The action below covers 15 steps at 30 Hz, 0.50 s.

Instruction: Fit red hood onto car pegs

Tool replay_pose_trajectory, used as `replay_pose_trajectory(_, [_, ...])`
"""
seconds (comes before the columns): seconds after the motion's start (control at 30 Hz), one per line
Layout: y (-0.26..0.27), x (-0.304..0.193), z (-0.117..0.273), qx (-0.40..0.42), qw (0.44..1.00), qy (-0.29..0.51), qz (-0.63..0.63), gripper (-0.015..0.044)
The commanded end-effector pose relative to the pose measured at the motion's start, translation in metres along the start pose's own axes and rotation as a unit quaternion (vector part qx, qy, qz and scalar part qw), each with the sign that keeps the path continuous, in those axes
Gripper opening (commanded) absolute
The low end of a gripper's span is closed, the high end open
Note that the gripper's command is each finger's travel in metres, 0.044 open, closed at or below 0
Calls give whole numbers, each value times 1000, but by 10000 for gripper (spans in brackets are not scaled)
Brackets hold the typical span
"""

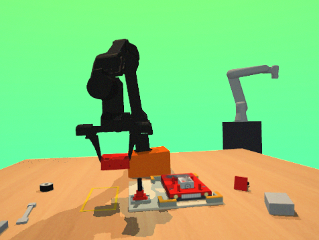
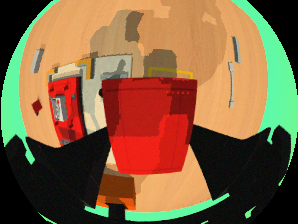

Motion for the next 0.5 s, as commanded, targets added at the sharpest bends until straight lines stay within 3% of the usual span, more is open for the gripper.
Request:
replay_pose_trajectory(0.0, [14,6,-1,2,1000,0,-1,0])
replay_pose_trajectory(0.47, [69,23,2,6,1000,-3,-15,0])
Point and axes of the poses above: the point midway between the two fingers, 35 mm back from their tips, its own z axis back along the fingers, its own y axis across the jaws, x = y × z, the point moved 7 cm from there along z, back along the fingers, and after that the axes turned 8 degrees about z, right-handed, at the moved point
